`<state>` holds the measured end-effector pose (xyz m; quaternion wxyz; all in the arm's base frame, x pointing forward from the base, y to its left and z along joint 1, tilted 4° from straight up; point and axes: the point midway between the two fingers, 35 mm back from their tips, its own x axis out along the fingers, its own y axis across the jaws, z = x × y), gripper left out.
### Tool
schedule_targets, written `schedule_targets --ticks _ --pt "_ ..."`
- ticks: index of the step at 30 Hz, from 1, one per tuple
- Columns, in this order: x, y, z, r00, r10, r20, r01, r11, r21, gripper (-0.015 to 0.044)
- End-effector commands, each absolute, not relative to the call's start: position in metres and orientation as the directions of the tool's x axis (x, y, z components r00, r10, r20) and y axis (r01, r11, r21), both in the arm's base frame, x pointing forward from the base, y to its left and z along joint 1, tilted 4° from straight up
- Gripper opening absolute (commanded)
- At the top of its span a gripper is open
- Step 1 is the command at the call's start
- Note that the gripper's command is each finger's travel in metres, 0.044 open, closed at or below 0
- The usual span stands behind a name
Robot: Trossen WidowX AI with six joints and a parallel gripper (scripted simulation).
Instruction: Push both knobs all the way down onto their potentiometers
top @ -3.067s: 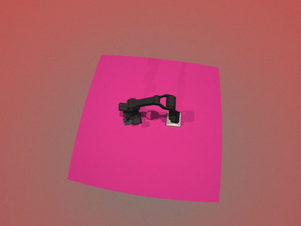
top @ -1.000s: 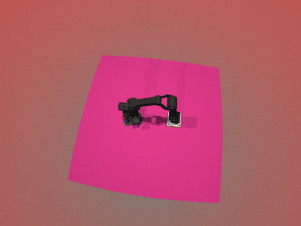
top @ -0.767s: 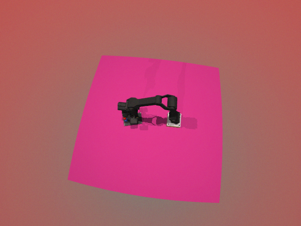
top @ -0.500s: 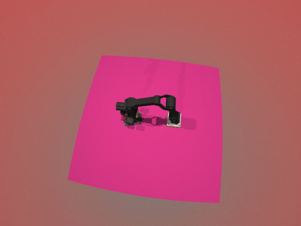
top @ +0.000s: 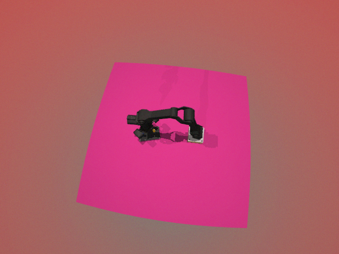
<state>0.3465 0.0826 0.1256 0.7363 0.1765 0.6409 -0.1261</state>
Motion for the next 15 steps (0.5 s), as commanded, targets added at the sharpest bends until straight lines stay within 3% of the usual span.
schedule_targets --ticks 1,15 --pt "0.352 0.085 0.132 0.153 0.043 -0.987 0.521 0.846 0.117 0.0000" --pt "0.363 0.093 0.142 0.141 0.040 -0.989 0.853 0.502 0.142 0.0000"
